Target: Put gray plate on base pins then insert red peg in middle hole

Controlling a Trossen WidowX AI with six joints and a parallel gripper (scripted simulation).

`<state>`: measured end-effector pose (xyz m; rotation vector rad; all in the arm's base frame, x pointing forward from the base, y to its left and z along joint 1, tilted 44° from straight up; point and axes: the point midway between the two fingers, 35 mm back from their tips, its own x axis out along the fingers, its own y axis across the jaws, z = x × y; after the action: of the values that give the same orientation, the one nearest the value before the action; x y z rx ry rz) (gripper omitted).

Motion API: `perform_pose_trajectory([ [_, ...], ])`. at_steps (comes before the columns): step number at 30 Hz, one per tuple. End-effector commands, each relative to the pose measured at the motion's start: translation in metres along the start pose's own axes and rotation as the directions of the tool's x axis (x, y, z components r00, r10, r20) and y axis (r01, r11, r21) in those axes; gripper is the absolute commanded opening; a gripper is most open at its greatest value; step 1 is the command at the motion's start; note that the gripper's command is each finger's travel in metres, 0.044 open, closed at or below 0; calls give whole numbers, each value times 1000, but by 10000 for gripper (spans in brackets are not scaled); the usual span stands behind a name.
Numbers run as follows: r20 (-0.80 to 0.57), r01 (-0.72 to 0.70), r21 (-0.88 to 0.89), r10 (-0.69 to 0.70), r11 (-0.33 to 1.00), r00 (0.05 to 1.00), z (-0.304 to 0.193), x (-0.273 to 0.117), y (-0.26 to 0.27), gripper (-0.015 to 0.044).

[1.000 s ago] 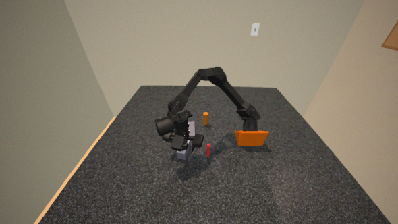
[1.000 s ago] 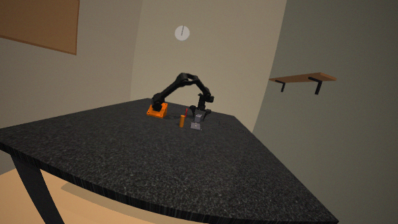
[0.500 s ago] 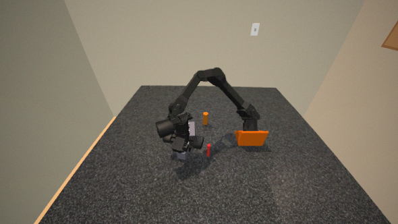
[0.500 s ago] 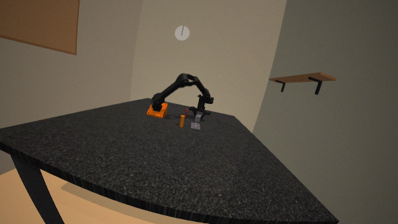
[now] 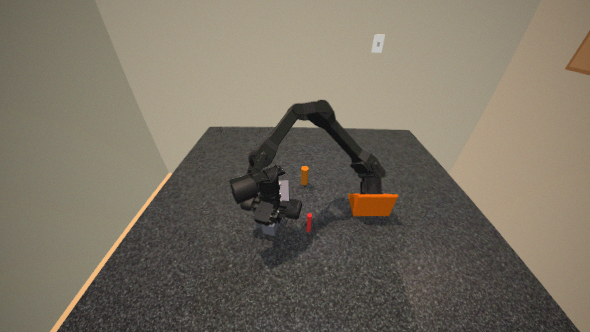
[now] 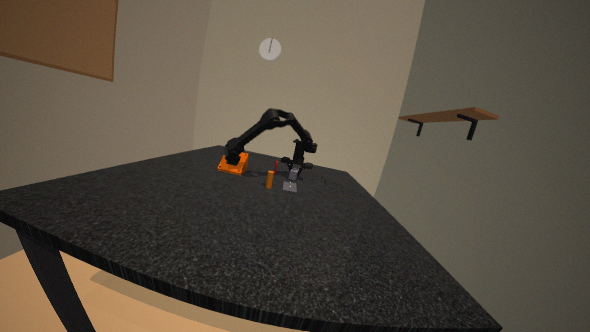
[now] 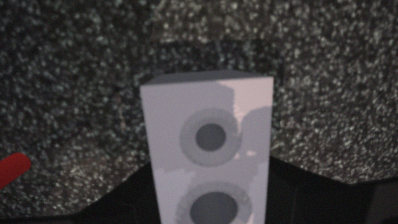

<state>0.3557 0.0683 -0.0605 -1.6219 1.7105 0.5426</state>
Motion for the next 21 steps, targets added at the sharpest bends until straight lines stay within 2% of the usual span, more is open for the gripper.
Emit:
perform_pose_trajectory([
  [1, 5, 3, 2, -3, 1000, 1000, 3, -11, -2, 0],
  [21, 10, 1, 1, -1, 1000, 1000, 7, -74, -3, 0],
])
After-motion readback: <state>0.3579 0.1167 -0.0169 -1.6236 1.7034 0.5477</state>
